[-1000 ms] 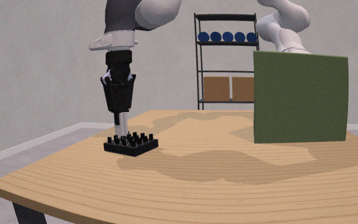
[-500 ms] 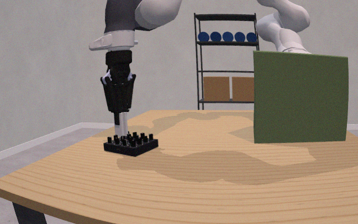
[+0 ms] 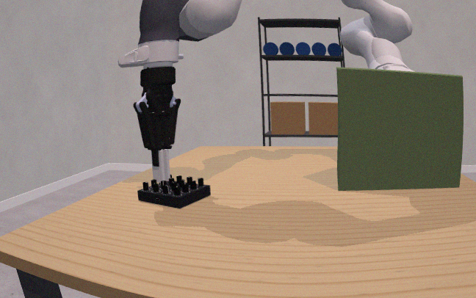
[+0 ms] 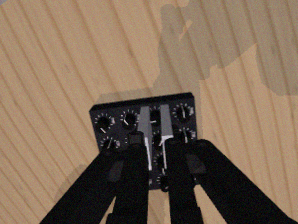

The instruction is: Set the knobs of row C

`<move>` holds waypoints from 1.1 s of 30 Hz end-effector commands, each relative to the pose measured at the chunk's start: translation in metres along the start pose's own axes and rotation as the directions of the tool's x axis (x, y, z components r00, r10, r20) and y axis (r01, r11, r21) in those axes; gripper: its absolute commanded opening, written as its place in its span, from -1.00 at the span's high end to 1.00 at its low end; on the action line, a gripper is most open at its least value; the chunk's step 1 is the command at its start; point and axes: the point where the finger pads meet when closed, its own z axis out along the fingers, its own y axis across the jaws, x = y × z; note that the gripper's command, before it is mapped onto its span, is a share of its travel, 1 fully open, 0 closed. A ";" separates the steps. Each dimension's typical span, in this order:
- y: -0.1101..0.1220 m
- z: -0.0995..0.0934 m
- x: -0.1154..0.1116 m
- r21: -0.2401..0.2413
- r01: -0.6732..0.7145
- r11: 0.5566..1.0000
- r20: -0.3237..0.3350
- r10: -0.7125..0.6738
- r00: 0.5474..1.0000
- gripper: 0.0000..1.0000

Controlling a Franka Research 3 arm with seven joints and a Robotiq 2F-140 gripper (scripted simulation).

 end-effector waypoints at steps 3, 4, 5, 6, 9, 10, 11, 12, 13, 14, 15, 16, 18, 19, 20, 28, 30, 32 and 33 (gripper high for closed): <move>-0.001 0.000 0.000 0.003 0.036 0.999 -0.001 -0.036 0.999 0.90; -0.001 0.000 0.000 0.003 0.044 0.999 -0.001 -0.044 0.999 0.90; -0.001 0.000 0.000 0.003 0.044 0.999 -0.001 -0.044 0.999 0.90; -0.001 0.000 0.000 0.003 0.044 0.999 -0.001 -0.044 0.999 0.90; -0.001 0.000 0.000 0.003 0.071 0.997 -0.001 -0.071 0.997 0.90; -0.001 0.000 0.000 0.003 0.081 0.997 -0.001 -0.081 0.997 0.90; -0.001 0.000 0.000 0.003 0.092 0.996 -0.001 -0.092 0.996 0.90; -0.001 0.000 0.000 0.003 0.104 0.995 -0.001 -0.104 0.995 0.90; -0.001 0.000 0.000 0.003 0.117 0.993 -0.001 -0.117 0.993 0.90; -0.001 0.000 0.000 0.003 0.130 0.992 -0.001 -0.130 0.992 0.90; -0.001 0.000 0.000 0.003 0.144 0.990 -0.001 -0.144 0.990 0.90; -0.001 0.000 0.000 0.003 0.159 0.987 -0.002 -0.159 0.987 0.90; -0.001 0.000 0.000 0.003 0.190 0.982 -0.002 -0.190 0.982 0.90; -0.001 0.000 0.000 0.003 0.207 0.978 -0.002 -0.207 0.978 0.90; -0.001 0.000 0.000 0.003 0.224 0.975 -0.002 -0.224 0.975 0.90; -0.001 0.000 0.000 0.003 0.339 0.941 -0.002 -0.339 0.941 0.90; -0.001 0.000 0.000 0.003 0.380 0.925 -0.002 -0.380 0.925 0.90; -0.001 0.000 0.000 0.003 0.422 0.907 -0.002 -0.422 0.907 0.90; -0.001 0.000 0.000 0.003 0.438 0.899 -0.002 -0.438 0.899 0.90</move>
